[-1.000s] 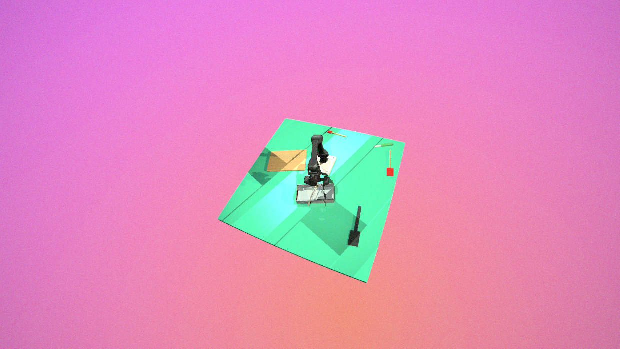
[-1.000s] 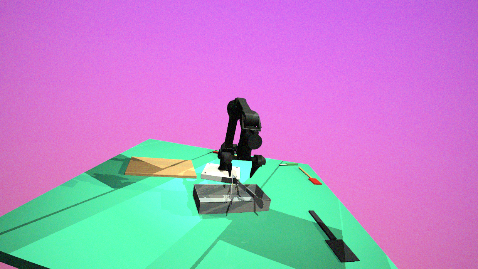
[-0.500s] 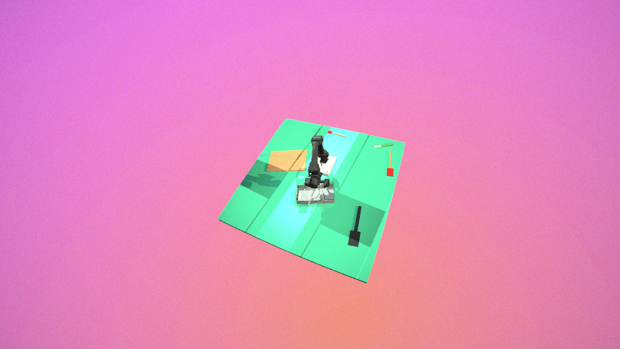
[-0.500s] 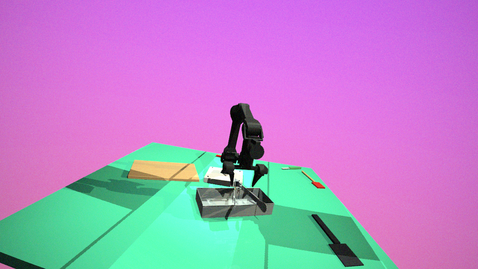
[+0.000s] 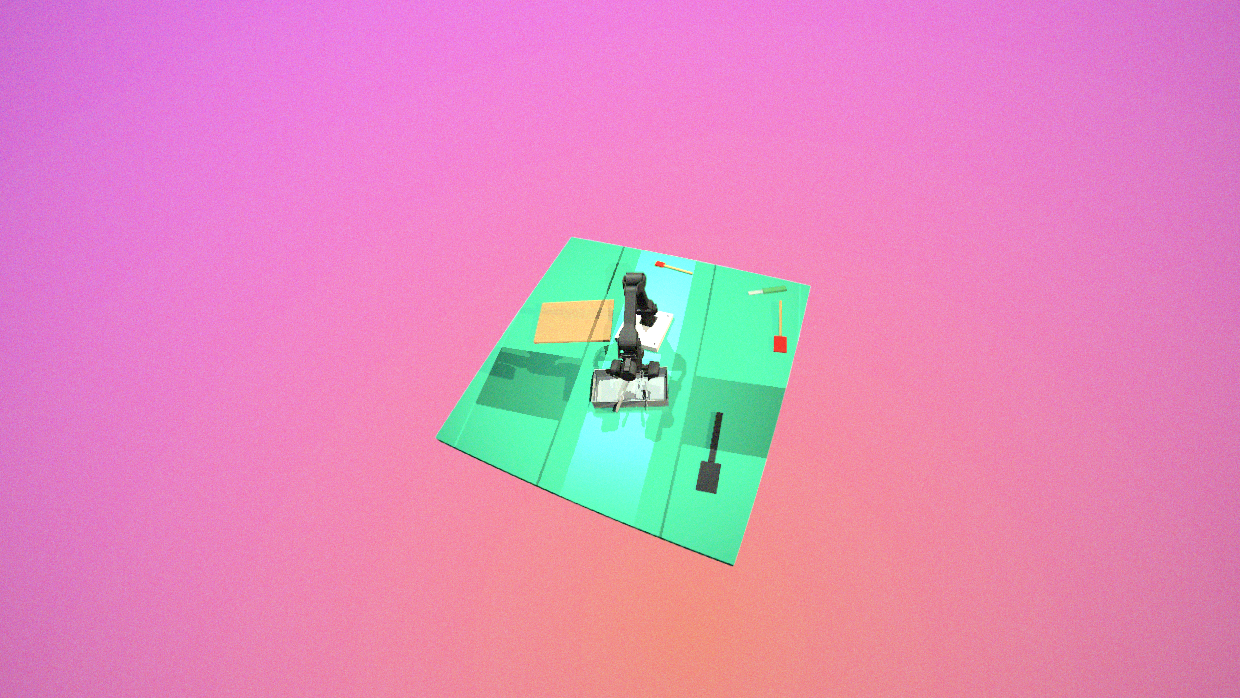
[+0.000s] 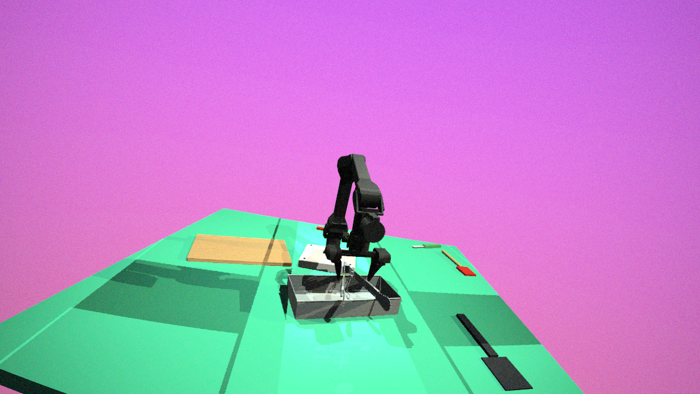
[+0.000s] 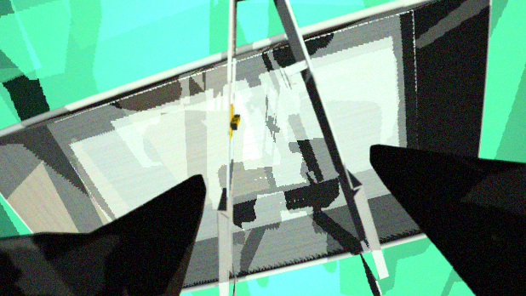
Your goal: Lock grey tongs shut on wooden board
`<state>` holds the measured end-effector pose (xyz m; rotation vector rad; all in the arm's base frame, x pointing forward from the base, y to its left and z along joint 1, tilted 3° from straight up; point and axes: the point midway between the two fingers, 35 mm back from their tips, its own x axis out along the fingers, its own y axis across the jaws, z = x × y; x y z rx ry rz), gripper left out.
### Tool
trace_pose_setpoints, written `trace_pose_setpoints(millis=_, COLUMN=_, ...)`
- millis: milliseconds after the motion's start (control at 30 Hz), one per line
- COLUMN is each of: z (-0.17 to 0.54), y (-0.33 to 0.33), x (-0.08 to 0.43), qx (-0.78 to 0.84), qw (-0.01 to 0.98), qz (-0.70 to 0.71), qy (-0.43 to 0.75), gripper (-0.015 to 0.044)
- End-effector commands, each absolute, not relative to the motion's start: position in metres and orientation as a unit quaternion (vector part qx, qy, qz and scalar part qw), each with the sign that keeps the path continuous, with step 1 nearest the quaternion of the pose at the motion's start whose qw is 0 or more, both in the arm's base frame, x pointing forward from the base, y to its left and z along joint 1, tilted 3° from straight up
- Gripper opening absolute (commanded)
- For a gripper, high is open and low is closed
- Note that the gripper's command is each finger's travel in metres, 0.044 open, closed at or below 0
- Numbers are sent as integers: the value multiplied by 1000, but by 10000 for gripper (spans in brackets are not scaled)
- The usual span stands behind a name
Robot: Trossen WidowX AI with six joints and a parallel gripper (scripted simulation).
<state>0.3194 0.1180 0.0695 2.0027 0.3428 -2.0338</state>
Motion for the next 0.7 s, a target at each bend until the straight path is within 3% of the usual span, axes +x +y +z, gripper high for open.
trace_pose_setpoints(millis=0, z=64, y=117, x=320, qx=691, qw=135, qz=-700, qy=118, gripper=440)
trace_pose_setpoints(millis=667, z=31, y=115, x=317, qx=691, qw=135, qz=-700, qy=117, gripper=440)
